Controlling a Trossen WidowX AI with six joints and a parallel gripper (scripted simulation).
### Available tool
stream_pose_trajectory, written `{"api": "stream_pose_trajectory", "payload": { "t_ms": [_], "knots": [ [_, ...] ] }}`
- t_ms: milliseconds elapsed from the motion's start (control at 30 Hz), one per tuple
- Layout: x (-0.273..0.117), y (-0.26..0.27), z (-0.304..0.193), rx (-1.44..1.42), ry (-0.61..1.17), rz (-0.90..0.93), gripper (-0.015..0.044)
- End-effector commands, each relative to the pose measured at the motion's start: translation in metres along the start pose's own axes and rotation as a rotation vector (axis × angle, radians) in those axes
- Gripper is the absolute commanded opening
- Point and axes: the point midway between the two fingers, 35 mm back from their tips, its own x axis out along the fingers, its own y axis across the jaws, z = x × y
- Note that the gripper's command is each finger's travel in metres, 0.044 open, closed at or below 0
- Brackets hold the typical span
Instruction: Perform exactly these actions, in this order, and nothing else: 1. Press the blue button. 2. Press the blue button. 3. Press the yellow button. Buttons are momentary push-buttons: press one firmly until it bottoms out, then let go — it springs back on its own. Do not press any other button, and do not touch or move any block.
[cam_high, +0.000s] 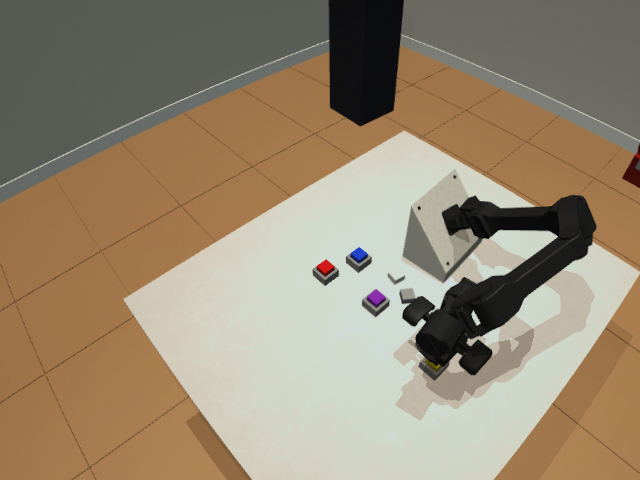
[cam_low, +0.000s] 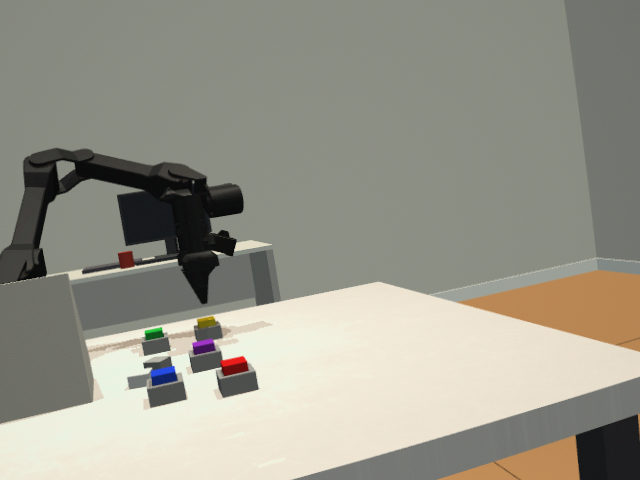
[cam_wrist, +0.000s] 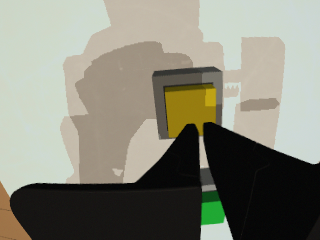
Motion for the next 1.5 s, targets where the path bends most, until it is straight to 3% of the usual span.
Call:
{"api": "stream_pose_trajectory", "payload": {
  "t_ms": [0, 667, 1367, 1467],
  "knots": [
    [0.008, 0.000, -0.002, 0.008, 0.006, 0.005, 0.0020],
    [0.037, 0.000, -0.003, 0.008, 0.006, 0.007, 0.0020],
    [0.037, 0.000, -0.003, 0.008, 0.006, 0.007, 0.0020],
    [0.014, 0.000, -0.001, 0.003, 0.003, 0.006, 0.0020]
  ]
}}
